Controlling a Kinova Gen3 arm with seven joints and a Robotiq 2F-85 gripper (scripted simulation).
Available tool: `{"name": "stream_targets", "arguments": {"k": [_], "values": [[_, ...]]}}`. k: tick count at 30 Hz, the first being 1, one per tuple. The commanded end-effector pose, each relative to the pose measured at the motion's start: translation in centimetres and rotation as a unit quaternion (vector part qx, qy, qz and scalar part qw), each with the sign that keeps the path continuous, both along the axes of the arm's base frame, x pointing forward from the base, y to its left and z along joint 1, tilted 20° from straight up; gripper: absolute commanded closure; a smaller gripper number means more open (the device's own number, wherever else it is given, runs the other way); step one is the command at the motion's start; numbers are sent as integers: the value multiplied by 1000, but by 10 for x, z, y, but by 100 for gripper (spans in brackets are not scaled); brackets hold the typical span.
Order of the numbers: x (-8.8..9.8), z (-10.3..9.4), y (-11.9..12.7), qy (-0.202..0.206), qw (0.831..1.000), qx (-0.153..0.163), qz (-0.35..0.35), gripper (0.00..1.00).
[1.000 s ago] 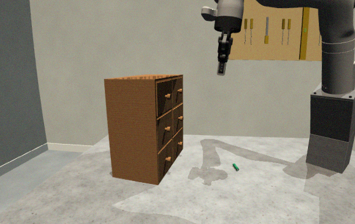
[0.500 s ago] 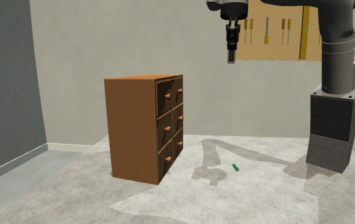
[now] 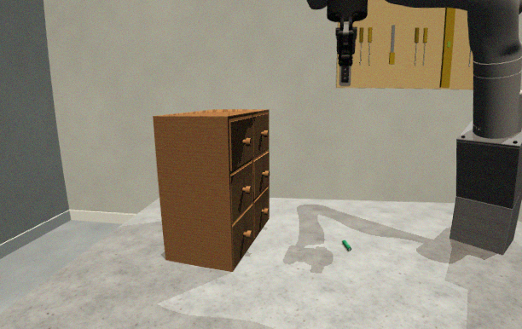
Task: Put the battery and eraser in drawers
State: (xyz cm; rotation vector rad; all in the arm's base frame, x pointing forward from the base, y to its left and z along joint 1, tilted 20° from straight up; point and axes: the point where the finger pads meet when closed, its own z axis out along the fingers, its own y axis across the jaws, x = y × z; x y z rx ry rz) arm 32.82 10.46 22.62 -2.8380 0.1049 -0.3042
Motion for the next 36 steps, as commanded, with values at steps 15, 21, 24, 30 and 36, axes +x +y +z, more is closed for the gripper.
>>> {"name": "stream_targets", "arguments": {"k": [15,21,24,30,36], "values": [[0,1,0,-1,1000,0,-1,100],[0,1,0,-1,1000,0,-1,100],[0,1,0,-1,1000,0,-1,100],[0,1,0,-1,1000,0,-1,0],[0,1,0,-1,1000,0,-1,0]]}}
